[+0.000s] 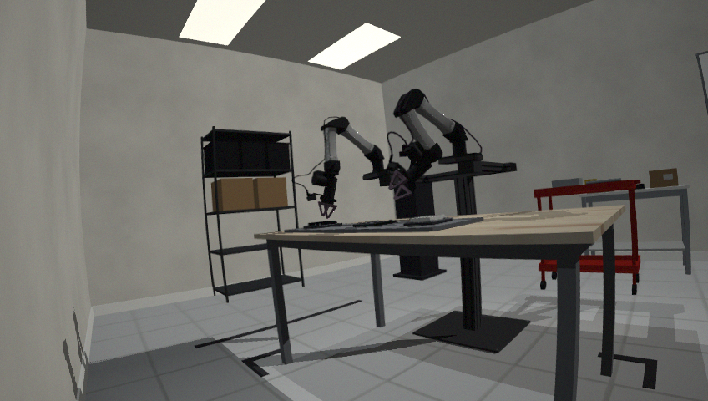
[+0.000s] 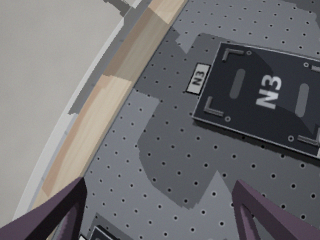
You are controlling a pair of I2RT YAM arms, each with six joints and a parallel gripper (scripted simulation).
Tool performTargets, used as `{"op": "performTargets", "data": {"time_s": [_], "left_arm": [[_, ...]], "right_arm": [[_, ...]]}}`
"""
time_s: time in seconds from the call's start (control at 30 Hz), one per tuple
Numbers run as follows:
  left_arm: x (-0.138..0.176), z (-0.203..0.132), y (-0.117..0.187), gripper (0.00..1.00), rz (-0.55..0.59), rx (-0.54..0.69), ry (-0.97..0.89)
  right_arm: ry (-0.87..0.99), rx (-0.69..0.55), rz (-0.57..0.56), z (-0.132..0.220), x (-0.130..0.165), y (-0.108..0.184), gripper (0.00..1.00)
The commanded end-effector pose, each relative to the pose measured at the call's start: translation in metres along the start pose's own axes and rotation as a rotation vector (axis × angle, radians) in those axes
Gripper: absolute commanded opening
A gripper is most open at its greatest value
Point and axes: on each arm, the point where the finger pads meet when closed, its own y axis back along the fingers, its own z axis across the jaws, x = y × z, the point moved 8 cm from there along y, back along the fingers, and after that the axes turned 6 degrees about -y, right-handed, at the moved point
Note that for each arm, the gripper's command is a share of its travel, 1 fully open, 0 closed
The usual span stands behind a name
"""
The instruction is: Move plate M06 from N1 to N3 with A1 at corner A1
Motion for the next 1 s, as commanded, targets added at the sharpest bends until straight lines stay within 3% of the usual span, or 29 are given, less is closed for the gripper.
{"op": "performTargets", "data": {"time_s": [0.0,0.2,0.37,0.43,0.7,0.97], "left_arm": [[-0.044,0.003,-0.014,1.0,-0.085,-0.088,0.116],[-0.114,-0.041,-0.029,1.0,-0.249,0.002,0.216],[-0.159,-0.08,-0.029,1.0,-0.347,0.085,0.285],[-0.159,-0.08,-0.029,1.0,-0.347,0.085,0.285],[-0.207,-0.128,-0.017,1.0,-0.453,0.2,0.333],[-0.207,-0.134,-0.017,1.0,-0.457,0.22,0.311]], "right_arm": [[0.238,-0.022,0.157,-0.003,0.002,-0.007,1.0],[0.44,-0.095,0.225,-0.008,-0.016,-0.006,1.0],[0.484,-0.138,0.219,-0.011,-0.03,-0.006,1.0],[0.484,-0.138,0.219,-0.011,-0.03,-0.006,1.0],[0.391,-0.143,0.255,-0.033,-0.024,-0.019,1.0],[0.395,-0.144,0.242,-0.031,-0.028,-0.015,1.0]]}}
